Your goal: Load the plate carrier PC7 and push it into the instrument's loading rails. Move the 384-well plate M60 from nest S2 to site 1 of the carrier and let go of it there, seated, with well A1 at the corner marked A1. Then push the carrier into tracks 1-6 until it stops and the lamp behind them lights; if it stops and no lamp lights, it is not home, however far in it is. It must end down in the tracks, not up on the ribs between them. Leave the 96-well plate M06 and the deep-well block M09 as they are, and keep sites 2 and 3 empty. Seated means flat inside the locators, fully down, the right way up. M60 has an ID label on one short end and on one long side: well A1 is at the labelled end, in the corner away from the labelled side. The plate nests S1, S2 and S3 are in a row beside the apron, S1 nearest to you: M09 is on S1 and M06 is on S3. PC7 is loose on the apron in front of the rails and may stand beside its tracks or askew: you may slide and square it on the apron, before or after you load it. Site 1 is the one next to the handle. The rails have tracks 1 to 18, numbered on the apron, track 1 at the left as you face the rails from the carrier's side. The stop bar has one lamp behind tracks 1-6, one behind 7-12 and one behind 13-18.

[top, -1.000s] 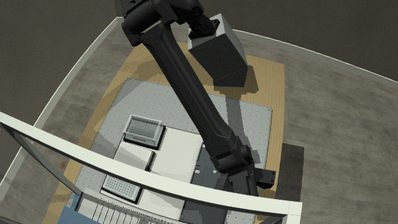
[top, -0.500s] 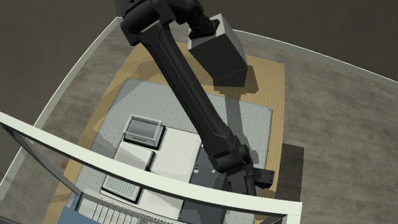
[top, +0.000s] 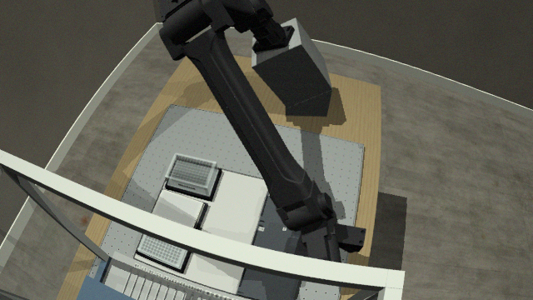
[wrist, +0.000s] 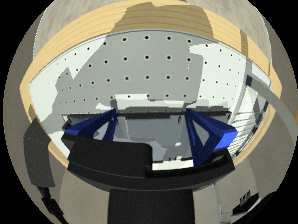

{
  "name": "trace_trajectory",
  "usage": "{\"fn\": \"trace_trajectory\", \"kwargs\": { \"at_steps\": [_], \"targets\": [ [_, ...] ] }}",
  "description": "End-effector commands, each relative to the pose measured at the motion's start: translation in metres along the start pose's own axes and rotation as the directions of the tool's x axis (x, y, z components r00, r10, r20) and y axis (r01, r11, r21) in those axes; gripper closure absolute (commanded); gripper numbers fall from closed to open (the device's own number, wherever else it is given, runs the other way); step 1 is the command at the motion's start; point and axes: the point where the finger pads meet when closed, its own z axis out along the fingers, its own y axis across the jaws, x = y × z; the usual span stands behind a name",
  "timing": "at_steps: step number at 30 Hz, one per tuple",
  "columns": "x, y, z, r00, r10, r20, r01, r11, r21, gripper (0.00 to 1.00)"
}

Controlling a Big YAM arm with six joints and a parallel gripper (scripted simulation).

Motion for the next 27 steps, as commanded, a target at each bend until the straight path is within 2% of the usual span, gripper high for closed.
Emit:
{"fn": "trace_trajectory", "kwargs": {
  "at_steps": [1, 27],
  "targets": [
    [0.0273, -0.0103, -0.0009, 1.0, 0.027, -0.013, -0.027, 1.0, 0.003, 0.0],
    [0.0353, -0.0116, -0.0028, 0.999, 0.036, -0.013, -0.036, 0.999, 0.006, 0.0]
  ]
}}
